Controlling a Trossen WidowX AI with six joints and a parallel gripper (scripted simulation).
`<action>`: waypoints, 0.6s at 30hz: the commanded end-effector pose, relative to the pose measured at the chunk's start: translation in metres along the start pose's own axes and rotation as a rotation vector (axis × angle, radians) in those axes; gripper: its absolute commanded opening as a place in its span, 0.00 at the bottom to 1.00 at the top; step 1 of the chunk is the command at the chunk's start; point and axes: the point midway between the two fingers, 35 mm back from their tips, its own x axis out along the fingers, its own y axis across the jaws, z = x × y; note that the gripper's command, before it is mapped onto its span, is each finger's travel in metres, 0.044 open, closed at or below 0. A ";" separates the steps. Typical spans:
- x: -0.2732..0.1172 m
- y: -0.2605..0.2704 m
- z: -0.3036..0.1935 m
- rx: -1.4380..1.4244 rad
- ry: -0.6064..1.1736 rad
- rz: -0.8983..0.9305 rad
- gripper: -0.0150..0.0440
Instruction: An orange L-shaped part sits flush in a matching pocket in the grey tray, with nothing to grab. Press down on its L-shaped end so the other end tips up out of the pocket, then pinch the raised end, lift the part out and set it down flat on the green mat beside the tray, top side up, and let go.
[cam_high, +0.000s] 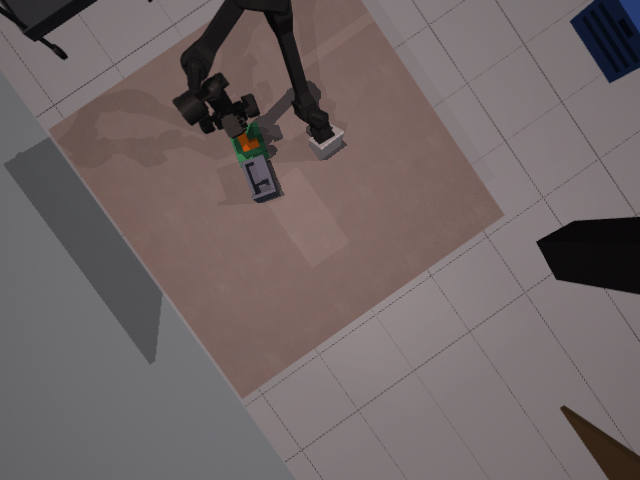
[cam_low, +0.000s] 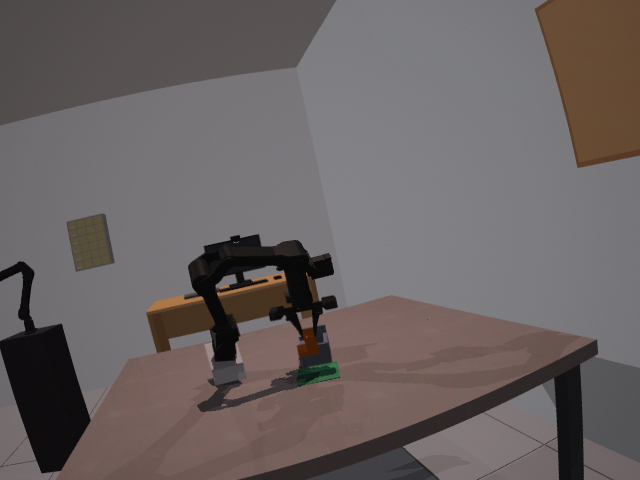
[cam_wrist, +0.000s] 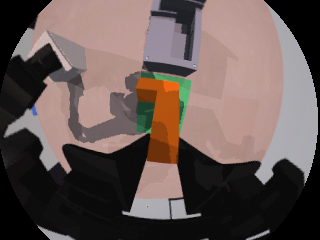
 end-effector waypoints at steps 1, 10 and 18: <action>0.007 0.000 -0.001 -0.001 0.005 0.000 0.25; 0.021 0.000 -0.001 -0.001 0.006 -0.001 0.25; 0.033 0.000 -0.001 0.000 0.006 -0.001 0.25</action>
